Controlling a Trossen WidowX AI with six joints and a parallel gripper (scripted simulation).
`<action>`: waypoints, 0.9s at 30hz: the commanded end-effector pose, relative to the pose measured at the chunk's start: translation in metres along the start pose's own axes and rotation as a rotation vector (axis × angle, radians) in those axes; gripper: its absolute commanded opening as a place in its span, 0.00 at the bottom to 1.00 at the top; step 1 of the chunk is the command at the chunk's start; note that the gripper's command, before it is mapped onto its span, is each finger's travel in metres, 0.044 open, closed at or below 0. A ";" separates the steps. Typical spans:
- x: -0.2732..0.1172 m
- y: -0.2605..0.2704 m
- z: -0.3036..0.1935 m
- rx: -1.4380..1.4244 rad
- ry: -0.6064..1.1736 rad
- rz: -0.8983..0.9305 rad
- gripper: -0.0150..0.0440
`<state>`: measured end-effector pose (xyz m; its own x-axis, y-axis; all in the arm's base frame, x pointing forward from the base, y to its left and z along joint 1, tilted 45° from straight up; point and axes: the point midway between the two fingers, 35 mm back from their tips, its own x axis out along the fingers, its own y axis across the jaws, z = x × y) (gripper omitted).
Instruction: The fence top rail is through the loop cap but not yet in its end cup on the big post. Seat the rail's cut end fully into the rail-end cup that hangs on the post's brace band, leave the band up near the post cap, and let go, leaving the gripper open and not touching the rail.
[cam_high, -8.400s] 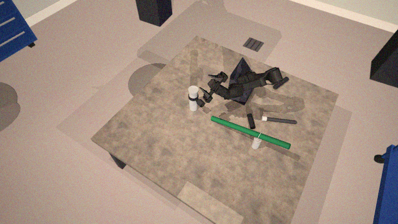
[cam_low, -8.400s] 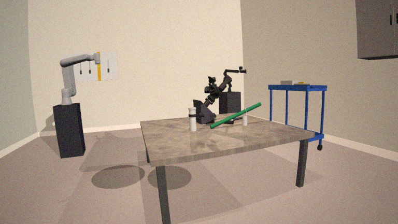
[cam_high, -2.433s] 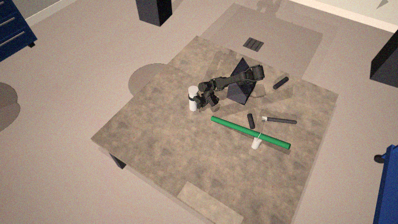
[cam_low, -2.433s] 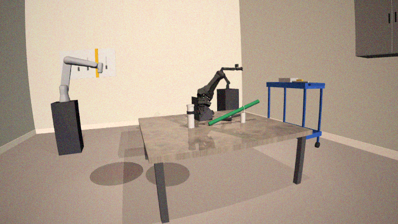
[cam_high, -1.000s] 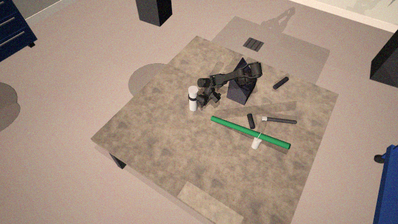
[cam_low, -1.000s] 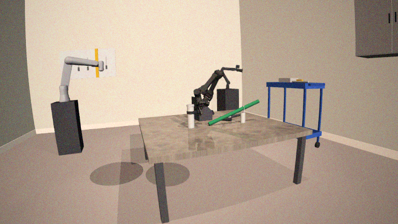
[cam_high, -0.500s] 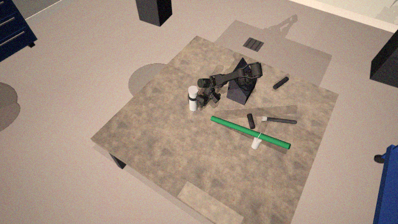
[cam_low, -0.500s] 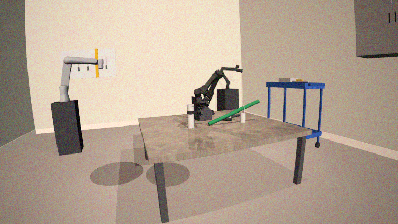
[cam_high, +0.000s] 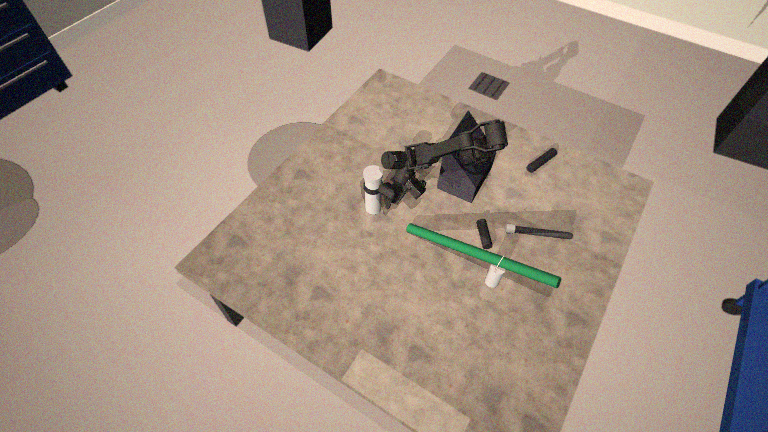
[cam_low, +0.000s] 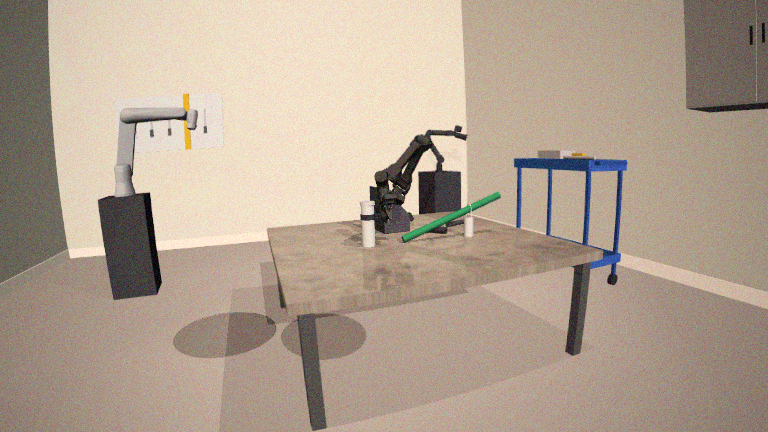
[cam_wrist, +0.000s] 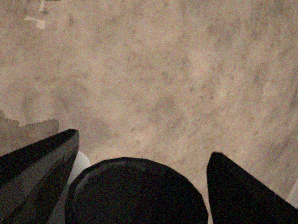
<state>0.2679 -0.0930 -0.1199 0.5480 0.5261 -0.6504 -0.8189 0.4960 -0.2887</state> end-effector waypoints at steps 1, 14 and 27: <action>-0.005 -0.003 0.006 -0.001 0.000 0.001 0.92; -0.030 -0.017 0.035 -0.006 0.001 0.002 1.00; -0.076 -0.045 0.094 0.745 -0.045 0.023 1.00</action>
<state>0.2754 -0.0934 -0.0367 0.5451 0.5410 -0.6405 -0.7193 0.6942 -0.0259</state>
